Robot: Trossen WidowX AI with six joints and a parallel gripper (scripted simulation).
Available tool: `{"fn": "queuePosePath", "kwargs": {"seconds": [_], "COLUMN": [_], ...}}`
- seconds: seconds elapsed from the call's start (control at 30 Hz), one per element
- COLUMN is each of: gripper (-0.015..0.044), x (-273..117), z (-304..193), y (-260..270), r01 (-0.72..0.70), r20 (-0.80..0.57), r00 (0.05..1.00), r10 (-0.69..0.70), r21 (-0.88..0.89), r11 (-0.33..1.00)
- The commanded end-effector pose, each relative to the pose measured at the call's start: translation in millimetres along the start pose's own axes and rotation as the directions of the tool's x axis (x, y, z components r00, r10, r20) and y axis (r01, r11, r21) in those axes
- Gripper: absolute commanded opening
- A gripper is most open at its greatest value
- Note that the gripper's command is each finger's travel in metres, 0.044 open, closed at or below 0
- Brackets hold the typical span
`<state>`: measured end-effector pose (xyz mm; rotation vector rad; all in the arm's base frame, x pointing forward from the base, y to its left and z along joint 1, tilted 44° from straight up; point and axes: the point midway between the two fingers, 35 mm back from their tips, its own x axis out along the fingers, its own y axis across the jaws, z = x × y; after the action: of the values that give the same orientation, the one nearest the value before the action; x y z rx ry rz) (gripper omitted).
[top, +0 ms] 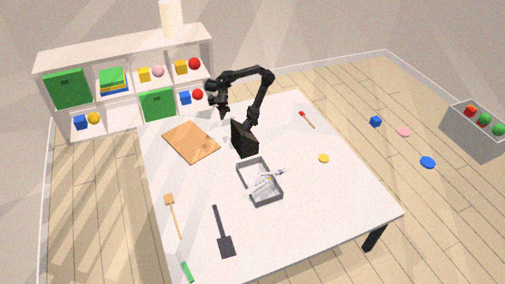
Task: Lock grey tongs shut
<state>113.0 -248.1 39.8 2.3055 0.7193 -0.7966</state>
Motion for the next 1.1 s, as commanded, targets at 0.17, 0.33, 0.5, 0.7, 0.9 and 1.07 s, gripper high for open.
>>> {"fn": "queuePosePath", "kwargs": {"seconds": [0.17,0.33,0.5,0.7,0.9,1.07], "gripper": [-0.015,-0.015,-0.015,-0.015,-0.015,-0.015], "x": [68.8,123.0,178.9,238.2,295.3,307.0], "z": [-41.4,-84.9,-137.6,-203.8,-280.2,-298.5], "y": [39.8,57.1,56.7,41.5,-7.4,-24.2], "r01": [0.219,0.336,0.432,0.519,0.601,0.617], "r20": [-0.056,-0.069,-0.061,-0.022,0.045,0.067], "r00": [0.97,0.921,0.85,0.757,0.632,0.599], "r10": [-0.235,-0.384,-0.523,-0.653,-0.774,-0.798], "r21": [-0.203,-0.361,-0.486,-0.585,-0.658,-0.673], "r11": [0.954,0.87,0.759,0.623,0.453,0.408]}}
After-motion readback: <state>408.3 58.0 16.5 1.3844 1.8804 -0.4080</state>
